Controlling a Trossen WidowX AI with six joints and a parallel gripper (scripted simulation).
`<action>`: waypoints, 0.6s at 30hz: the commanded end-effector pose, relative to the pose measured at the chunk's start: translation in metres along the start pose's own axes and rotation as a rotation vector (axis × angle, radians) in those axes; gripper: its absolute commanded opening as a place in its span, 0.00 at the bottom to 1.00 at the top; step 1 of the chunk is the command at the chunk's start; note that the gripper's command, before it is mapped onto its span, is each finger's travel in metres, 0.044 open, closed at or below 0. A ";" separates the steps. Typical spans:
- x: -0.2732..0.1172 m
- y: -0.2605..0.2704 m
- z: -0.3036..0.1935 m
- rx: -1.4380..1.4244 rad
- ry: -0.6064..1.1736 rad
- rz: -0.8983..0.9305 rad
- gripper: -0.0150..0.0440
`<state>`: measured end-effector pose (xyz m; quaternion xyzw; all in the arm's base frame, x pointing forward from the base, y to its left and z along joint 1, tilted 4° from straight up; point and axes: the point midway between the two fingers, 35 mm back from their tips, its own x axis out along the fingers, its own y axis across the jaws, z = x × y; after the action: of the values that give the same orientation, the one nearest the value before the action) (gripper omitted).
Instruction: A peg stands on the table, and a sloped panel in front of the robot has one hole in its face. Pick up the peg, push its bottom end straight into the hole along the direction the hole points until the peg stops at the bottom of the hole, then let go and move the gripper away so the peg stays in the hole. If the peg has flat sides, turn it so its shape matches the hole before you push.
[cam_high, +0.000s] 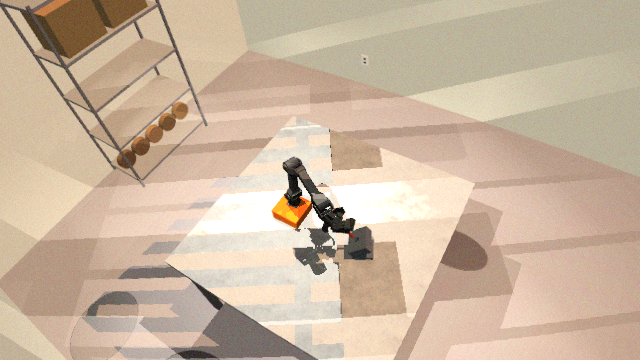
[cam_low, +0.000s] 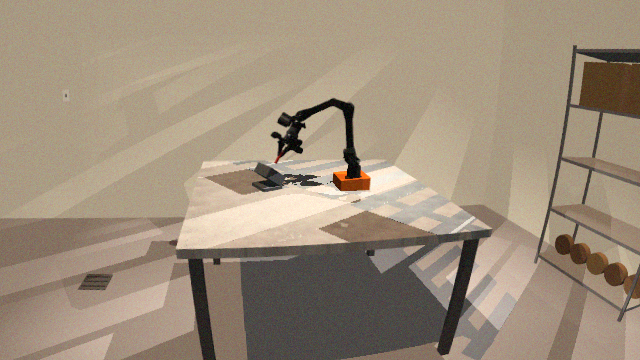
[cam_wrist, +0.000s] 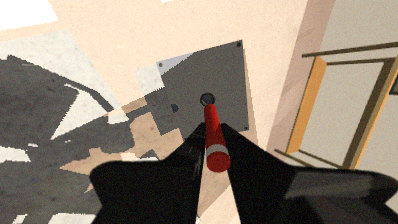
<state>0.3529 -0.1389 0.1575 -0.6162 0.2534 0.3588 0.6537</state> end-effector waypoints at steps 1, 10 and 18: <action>0.006 0.001 0.000 0.001 0.001 0.002 0.25; 0.012 0.001 0.000 -0.003 0.001 0.001 0.25; 0.023 0.000 -0.001 -0.002 0.001 0.000 0.25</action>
<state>0.3634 -0.1371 0.1451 -0.6190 0.2516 0.3572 0.6527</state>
